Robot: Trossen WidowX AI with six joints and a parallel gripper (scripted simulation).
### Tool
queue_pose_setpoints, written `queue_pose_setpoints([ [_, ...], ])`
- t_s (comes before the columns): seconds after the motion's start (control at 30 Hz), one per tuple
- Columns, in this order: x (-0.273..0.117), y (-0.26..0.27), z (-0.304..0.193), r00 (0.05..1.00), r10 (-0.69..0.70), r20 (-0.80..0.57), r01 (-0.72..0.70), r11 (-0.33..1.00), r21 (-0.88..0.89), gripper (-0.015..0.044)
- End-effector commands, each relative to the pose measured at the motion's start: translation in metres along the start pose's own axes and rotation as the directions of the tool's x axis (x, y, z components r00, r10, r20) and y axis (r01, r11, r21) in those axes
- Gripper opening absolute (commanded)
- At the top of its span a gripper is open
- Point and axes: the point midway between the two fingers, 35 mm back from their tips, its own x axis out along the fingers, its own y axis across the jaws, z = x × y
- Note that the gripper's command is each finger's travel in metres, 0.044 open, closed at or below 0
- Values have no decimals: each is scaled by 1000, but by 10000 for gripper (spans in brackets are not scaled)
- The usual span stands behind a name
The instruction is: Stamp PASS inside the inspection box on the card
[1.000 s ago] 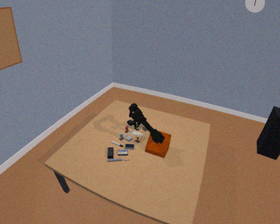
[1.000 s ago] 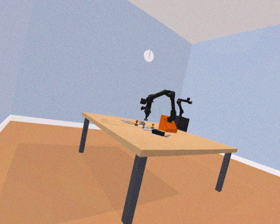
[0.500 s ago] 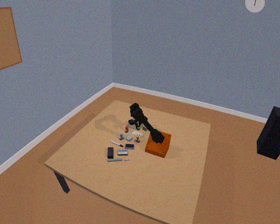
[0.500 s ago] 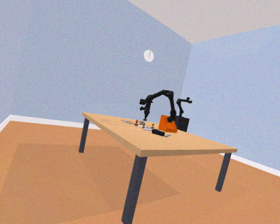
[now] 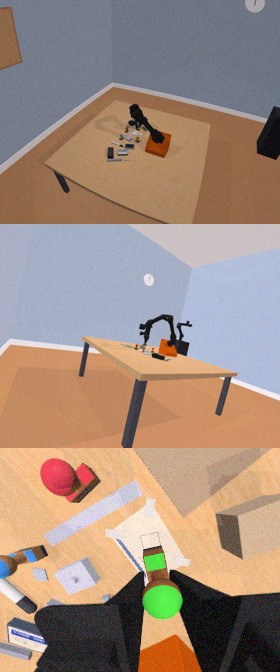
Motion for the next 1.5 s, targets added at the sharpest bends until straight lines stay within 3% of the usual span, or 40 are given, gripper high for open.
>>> queue_pose_setpoints([
  [0.0, 3, 0, 0, 1000, 5, 0, -5, 1000, 4, 0],
  [1.47, 33, 0, 0, 1000, 5, 6, -5, 1000, 2, 0],
])
